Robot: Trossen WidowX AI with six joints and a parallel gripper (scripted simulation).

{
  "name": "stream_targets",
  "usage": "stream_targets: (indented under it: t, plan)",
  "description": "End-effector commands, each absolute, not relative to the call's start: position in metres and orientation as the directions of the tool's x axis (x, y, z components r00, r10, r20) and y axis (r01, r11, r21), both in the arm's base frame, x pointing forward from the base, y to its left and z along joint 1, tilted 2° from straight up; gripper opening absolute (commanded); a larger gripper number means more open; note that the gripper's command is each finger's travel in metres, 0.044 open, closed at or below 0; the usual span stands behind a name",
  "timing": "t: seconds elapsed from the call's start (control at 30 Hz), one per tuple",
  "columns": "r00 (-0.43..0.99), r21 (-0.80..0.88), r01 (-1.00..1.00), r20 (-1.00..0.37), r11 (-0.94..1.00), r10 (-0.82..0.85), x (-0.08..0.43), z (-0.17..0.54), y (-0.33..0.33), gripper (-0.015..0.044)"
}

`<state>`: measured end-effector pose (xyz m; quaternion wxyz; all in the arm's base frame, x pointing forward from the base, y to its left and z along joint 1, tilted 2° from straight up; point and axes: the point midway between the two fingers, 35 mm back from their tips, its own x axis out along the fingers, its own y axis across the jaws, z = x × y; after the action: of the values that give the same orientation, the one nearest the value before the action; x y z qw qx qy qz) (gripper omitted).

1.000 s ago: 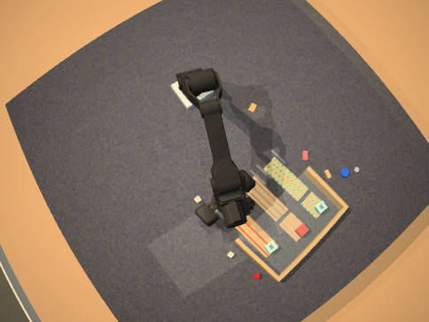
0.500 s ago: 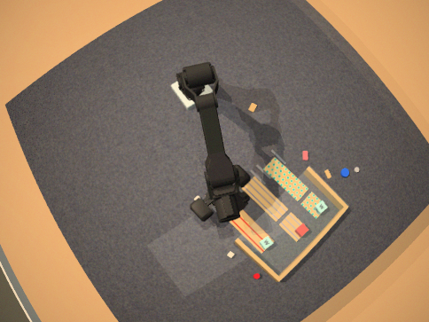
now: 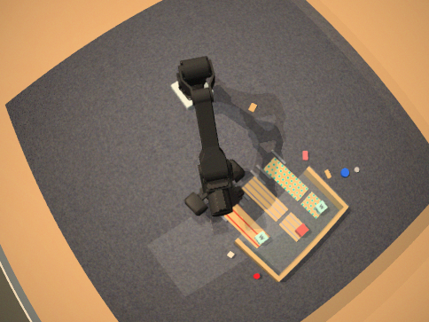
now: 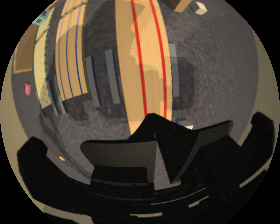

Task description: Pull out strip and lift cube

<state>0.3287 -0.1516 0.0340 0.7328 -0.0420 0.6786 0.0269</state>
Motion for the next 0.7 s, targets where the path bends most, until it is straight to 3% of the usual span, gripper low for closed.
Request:
stream_targets:
  t: [0.0, 0.67]
  plan:
    - [0.058, -0.016, -0.095, -0.998, 0.995, -0.011, 0.316, 0.029, -0.153, 0.0]
    - [0.055, -0.017, -0.095, -0.998, 0.995, -0.011, 0.286, 0.027, -0.156, 0.0]
